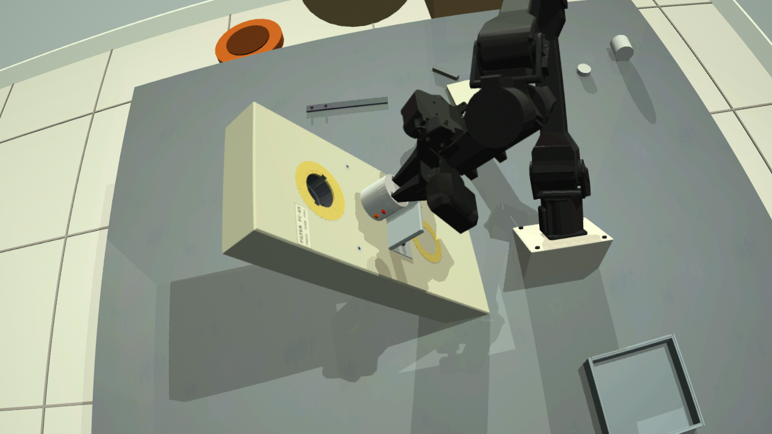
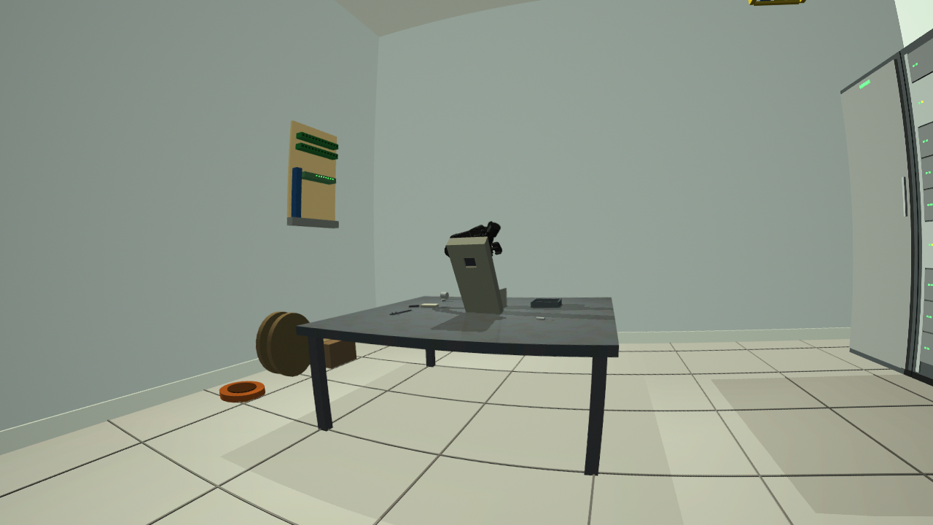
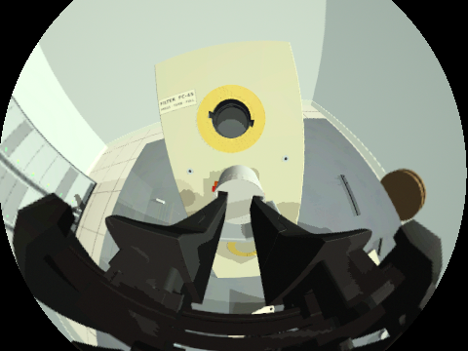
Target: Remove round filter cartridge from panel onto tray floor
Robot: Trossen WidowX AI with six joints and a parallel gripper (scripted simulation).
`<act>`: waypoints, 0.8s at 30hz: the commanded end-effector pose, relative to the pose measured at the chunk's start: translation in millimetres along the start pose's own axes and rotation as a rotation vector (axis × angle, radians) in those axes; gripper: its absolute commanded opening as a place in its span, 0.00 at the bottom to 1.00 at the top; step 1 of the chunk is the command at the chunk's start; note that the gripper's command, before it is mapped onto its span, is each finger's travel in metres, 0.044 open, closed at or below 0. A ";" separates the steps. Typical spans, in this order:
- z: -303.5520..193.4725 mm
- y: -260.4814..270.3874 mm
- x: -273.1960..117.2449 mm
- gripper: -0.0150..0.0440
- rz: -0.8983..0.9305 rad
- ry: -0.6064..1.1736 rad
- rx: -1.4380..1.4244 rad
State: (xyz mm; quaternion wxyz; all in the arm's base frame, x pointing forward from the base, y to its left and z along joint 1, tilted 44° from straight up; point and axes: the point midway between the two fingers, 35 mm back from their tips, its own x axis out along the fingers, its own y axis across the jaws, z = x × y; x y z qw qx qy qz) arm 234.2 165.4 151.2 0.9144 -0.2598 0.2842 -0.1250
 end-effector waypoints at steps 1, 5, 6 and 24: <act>0.9 0.2 -0.3 0.44 0.001 -0.001 0.002; 0.9 0.2 -0.3 0.44 0.001 -0.001 0.002; 0.9 0.2 -0.3 0.44 0.001 -0.001 0.002; 71.5 15.3 -10.9 0.48 0.001 -0.011 0.015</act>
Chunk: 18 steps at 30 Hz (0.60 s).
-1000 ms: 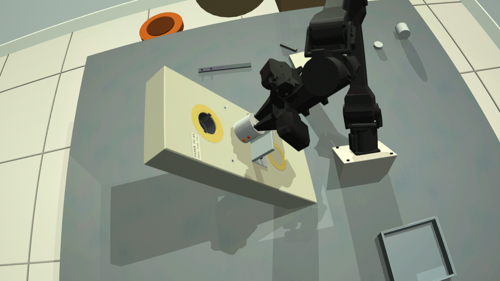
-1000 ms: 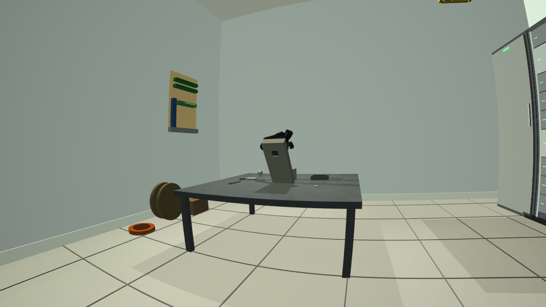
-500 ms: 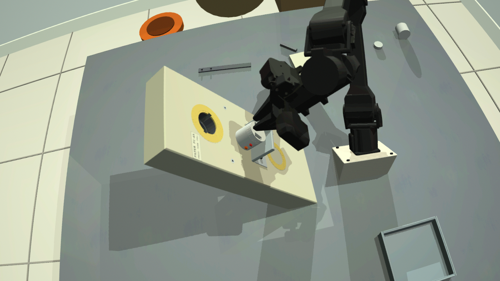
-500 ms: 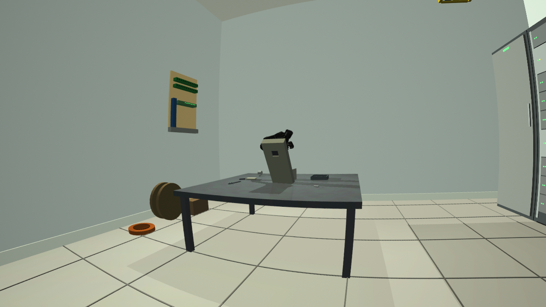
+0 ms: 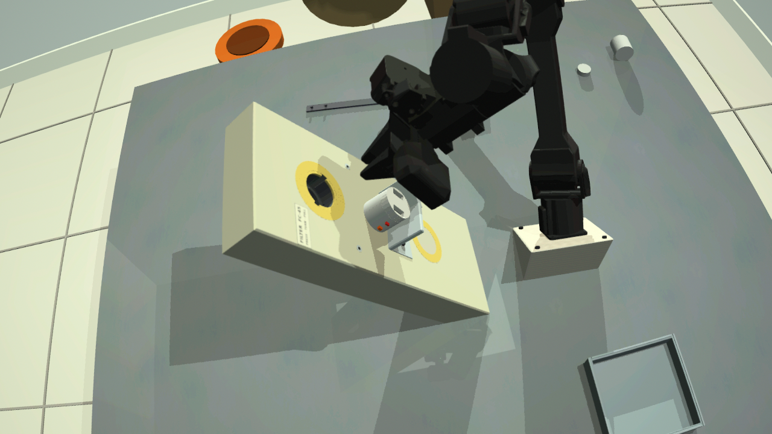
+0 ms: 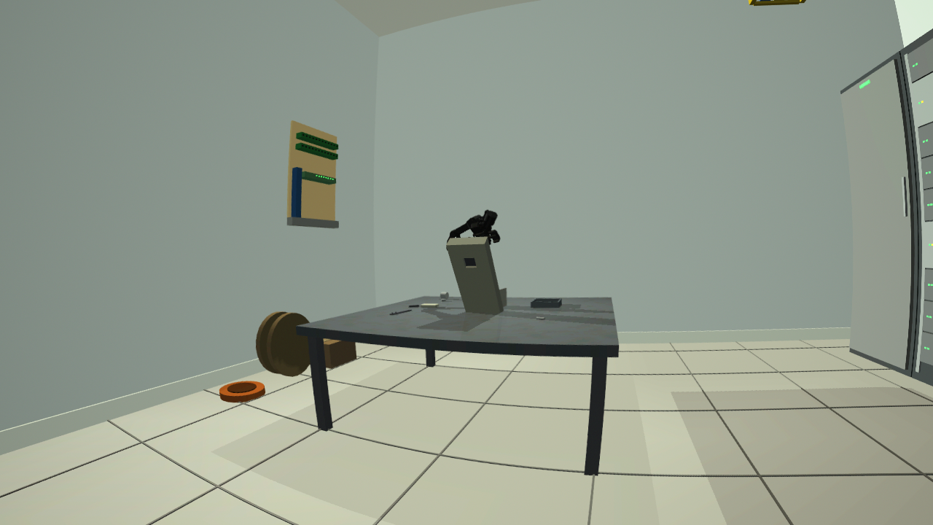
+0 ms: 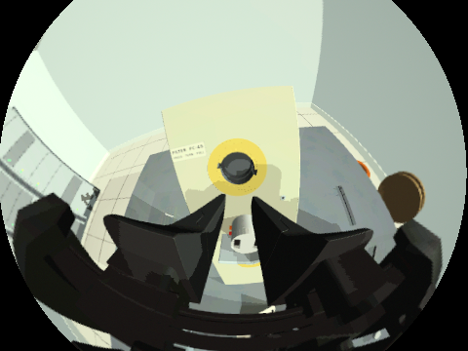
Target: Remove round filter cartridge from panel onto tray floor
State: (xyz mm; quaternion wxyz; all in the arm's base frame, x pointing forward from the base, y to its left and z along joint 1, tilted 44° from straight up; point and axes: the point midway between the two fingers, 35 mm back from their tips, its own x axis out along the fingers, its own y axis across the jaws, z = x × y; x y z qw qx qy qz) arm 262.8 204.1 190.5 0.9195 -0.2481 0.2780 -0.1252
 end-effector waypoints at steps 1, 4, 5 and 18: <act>14.4 3.5 -3.7 0.53 -0.003 0.000 -0.010; 31.2 8.7 -17.4 0.66 -0.001 0.001 -0.007; 36.8 10.3 -22.4 0.71 -0.001 0.002 -0.006; -11.9 1.3 -14.6 0.77 -0.032 0.272 -0.167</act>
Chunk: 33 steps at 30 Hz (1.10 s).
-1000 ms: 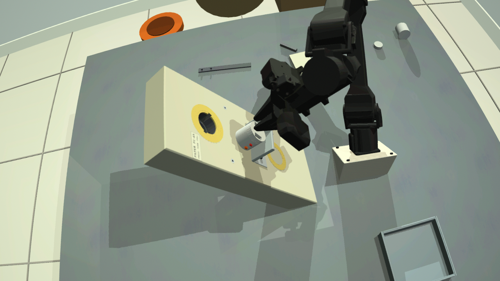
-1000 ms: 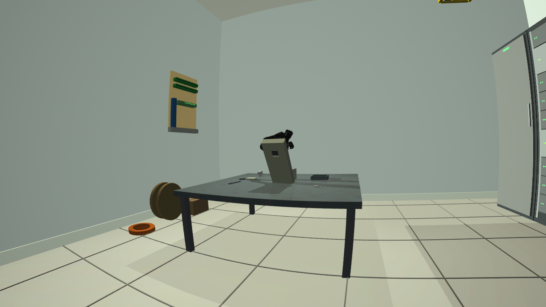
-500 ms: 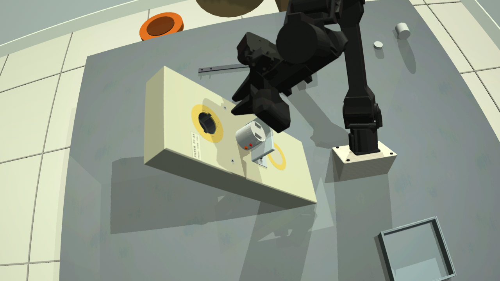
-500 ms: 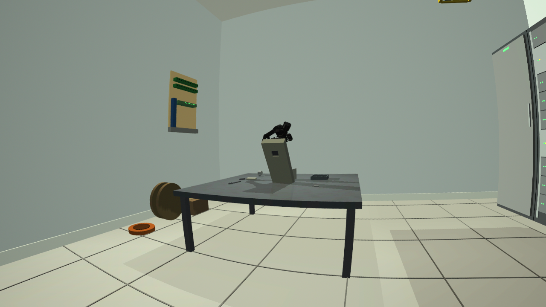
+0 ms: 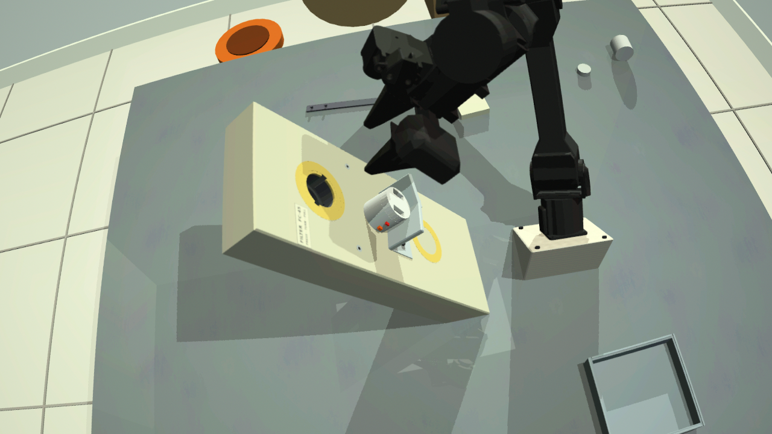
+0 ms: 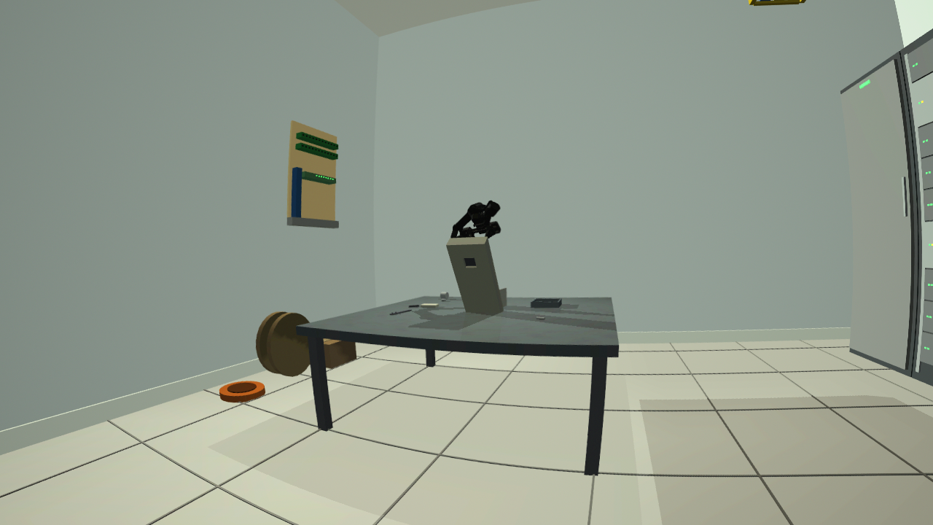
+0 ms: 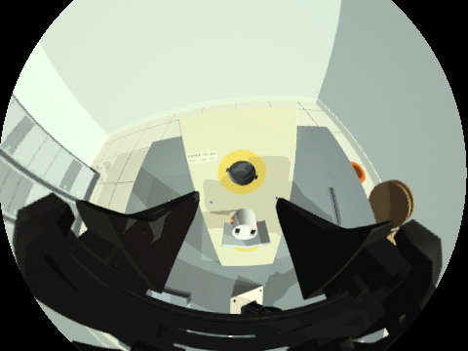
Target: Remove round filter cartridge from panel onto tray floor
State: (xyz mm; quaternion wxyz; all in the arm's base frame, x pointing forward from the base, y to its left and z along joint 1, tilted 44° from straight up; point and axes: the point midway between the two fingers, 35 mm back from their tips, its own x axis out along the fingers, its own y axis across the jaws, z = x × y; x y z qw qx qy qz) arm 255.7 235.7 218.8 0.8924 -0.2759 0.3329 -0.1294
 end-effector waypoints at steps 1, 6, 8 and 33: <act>-55.1 -10.9 26.2 0.77 -0.037 0.226 -0.121; -79.0 -18.0 33.7 0.77 -0.052 0.324 -0.165; -79.0 -18.0 33.7 0.77 -0.052 0.324 -0.165; -89.5 -20.3 68.3 0.77 -0.050 0.324 -0.164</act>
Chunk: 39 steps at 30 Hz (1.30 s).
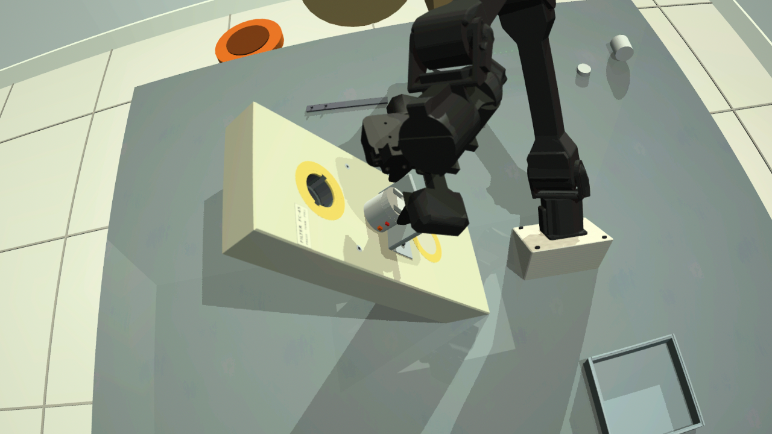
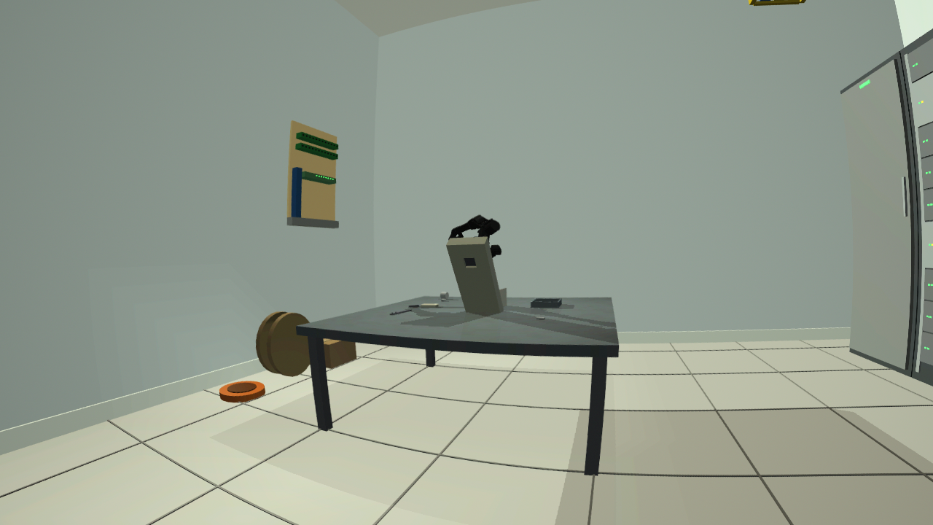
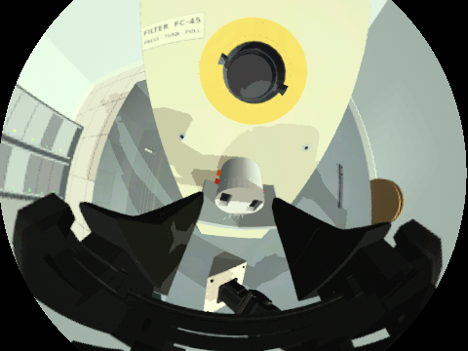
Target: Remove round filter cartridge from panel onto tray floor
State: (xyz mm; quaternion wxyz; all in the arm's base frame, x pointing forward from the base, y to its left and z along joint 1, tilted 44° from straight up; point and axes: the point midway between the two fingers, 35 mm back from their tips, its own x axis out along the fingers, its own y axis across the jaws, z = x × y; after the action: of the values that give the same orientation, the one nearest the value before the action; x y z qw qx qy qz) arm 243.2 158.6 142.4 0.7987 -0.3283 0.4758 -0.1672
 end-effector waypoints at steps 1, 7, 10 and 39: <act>-0.3 -0.7 7.7 0.77 -0.004 -0.003 -0.006; -0.6 -1.4 17.3 0.77 -0.005 -0.003 -0.005; -0.8 -1.6 19.6 0.77 -0.006 -0.004 -0.005; 22.0 -1.2 5.0 0.25 -0.004 -0.001 -0.001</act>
State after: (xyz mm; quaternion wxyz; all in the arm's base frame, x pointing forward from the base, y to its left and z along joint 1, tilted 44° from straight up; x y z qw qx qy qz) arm 258.9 158.2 140.8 0.7959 -0.3284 0.4799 -0.1687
